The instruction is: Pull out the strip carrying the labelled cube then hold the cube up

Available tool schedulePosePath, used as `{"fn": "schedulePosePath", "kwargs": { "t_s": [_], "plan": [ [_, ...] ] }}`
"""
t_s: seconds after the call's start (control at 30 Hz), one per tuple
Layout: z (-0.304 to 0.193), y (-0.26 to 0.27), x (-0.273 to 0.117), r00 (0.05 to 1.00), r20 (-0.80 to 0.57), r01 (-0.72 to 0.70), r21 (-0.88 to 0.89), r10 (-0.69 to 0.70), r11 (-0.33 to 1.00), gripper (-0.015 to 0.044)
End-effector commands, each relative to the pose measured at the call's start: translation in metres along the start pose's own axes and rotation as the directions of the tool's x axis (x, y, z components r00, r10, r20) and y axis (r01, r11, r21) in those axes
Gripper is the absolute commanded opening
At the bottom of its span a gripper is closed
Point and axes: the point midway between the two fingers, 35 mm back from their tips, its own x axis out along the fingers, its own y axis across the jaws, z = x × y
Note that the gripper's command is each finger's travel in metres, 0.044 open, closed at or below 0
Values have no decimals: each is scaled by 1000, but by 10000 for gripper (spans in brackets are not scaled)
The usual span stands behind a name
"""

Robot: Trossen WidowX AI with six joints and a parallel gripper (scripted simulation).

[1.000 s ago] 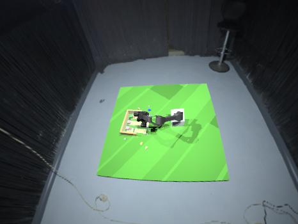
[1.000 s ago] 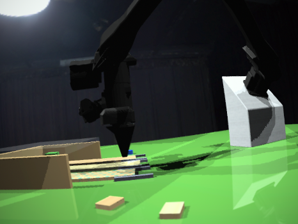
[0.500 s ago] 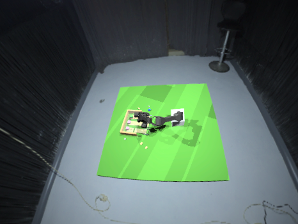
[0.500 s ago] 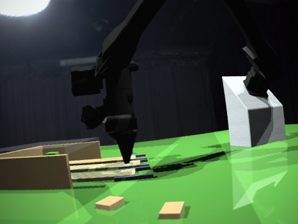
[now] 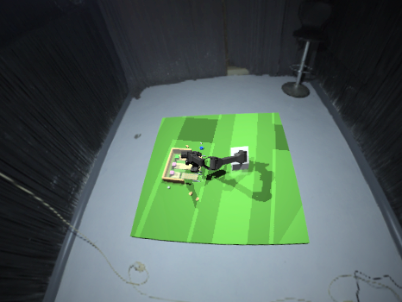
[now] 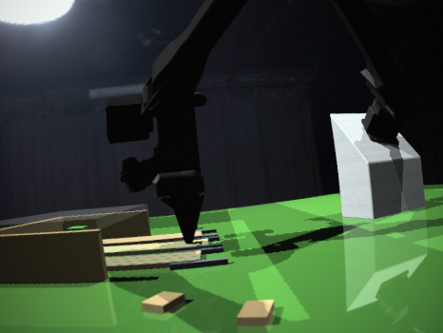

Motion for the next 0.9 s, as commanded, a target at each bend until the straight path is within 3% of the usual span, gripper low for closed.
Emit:
{"fn": "schedulePosePath", "kwargs": {
  "t_s": [0.0, 0.87],
  "plan": [
    [0, 1, 1, 1000, 0, -6, 4, 6, 1000, 0],
    [-4, 0, 3, 1000, 0, -7, 4, 7, 1000, 0]
  ]
}}
